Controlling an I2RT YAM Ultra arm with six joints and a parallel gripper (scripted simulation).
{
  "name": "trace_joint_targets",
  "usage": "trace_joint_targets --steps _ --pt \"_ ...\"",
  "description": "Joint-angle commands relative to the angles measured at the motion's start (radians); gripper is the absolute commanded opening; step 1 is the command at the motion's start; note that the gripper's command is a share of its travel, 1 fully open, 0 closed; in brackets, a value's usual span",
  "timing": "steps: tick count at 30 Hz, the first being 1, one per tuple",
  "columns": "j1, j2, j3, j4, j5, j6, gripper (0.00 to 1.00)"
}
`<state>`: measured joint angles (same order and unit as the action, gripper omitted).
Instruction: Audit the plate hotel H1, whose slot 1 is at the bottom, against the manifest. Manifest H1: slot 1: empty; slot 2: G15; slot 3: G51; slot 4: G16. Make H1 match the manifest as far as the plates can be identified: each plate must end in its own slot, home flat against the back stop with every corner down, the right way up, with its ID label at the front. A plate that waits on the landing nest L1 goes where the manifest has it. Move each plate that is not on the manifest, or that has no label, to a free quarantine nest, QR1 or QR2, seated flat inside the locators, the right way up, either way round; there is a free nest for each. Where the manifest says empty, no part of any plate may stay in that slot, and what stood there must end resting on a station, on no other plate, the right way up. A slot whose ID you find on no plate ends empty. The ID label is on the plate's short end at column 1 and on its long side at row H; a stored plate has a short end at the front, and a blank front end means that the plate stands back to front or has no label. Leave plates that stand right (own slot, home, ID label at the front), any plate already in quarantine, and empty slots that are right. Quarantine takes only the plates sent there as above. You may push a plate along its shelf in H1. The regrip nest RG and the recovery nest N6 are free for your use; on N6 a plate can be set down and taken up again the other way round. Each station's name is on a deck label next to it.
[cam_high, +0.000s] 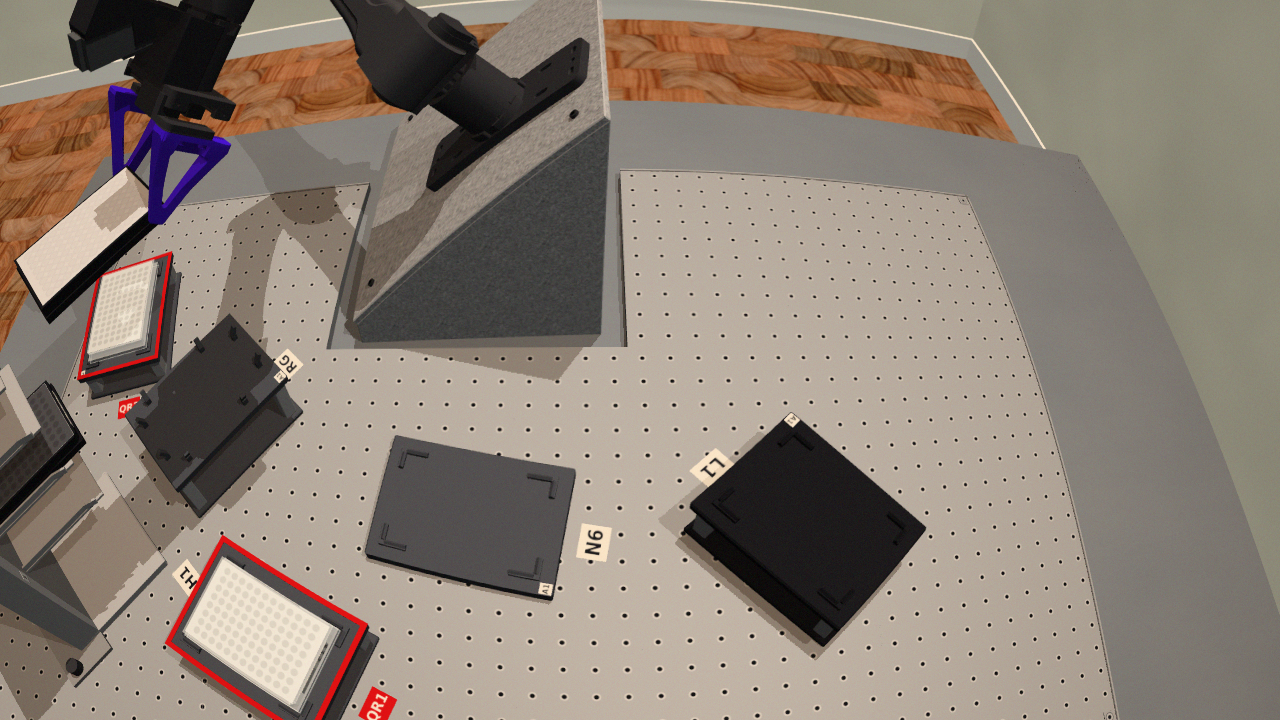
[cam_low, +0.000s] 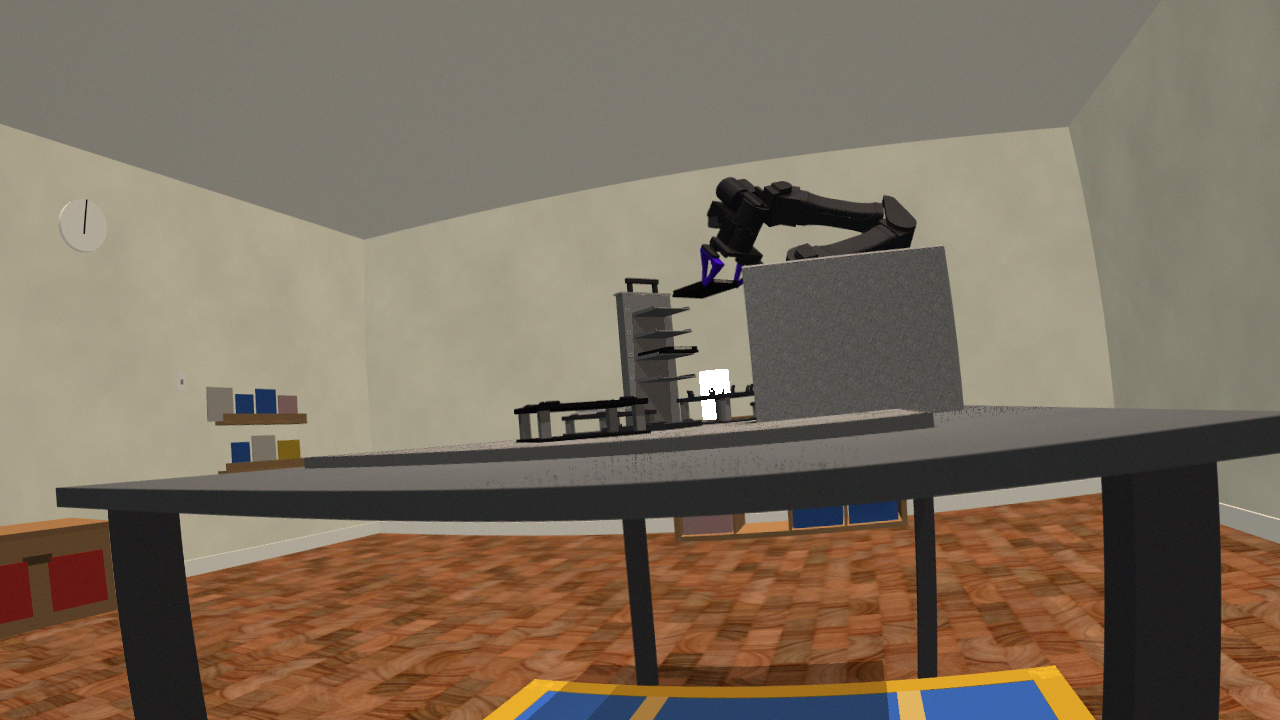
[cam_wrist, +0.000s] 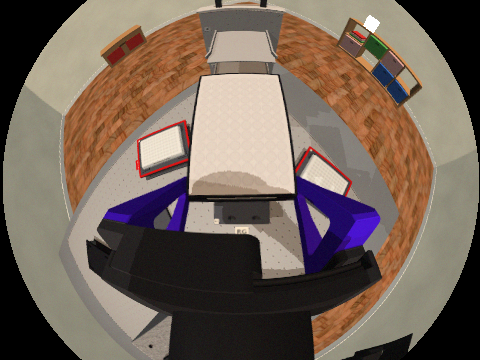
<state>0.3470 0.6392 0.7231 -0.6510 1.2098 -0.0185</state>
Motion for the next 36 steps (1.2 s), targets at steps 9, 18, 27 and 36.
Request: trace_joint_targets --steps 9,18,27,36 --pt "0.001 0.001 0.005 0.002 0.001 0.001 0.86" --pt "-0.038 0.012 0.007 0.061 -0.033 -0.053 0.86" --pt "-0.075 0.027 0.013 0.110 -0.065 -0.098 0.86" --pt "-0.119 0.049 0.023 0.164 -0.105 -0.143 0.86"
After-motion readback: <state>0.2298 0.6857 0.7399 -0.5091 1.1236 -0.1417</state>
